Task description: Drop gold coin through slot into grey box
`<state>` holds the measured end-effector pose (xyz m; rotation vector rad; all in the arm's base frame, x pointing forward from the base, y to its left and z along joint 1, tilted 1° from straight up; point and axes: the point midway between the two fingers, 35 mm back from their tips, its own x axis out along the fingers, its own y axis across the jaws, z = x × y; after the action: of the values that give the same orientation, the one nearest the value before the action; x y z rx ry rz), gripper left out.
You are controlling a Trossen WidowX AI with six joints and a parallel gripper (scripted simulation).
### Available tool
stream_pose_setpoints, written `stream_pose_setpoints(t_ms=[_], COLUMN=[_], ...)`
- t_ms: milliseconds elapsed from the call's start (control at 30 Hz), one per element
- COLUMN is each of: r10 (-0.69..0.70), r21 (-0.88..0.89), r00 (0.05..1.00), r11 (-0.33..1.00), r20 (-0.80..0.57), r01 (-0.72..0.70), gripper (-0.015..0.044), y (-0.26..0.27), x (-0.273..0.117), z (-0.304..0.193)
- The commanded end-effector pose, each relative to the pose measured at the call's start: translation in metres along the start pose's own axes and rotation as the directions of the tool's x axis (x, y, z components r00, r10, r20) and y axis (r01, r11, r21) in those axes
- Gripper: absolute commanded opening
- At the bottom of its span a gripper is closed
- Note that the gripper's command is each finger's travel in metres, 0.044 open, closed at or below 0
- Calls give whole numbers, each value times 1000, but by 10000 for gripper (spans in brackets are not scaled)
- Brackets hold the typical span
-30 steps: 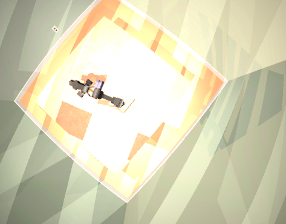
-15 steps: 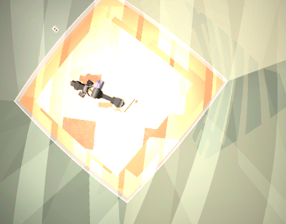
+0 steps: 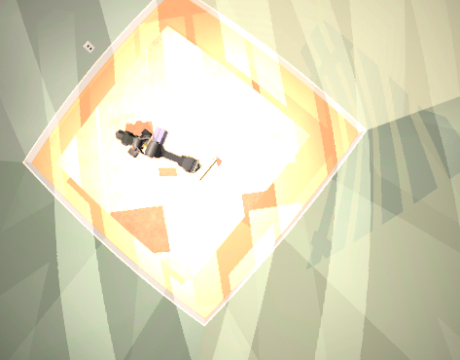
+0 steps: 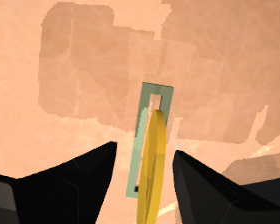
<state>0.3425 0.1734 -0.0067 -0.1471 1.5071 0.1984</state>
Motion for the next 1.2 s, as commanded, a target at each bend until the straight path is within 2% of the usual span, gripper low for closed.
stream_pose_setpoints(t_ms=[0,133,333,733,1167], r10=[-7,-7,-7,-7,-7], r21=[4,4,4,4,4], r00=[1000,1000,1000,1000,1000], r11=[1000,1000,1000,1000,1000], r20=[-13,-13,-13,-13,-12], r01=[7,7,7,7,7], gripper=[161,161,3,0,0], y=[-2,-2,-2,-2,-1], x=[11,12,12,10,-22], z=[-4,-4,-4,-4,0])
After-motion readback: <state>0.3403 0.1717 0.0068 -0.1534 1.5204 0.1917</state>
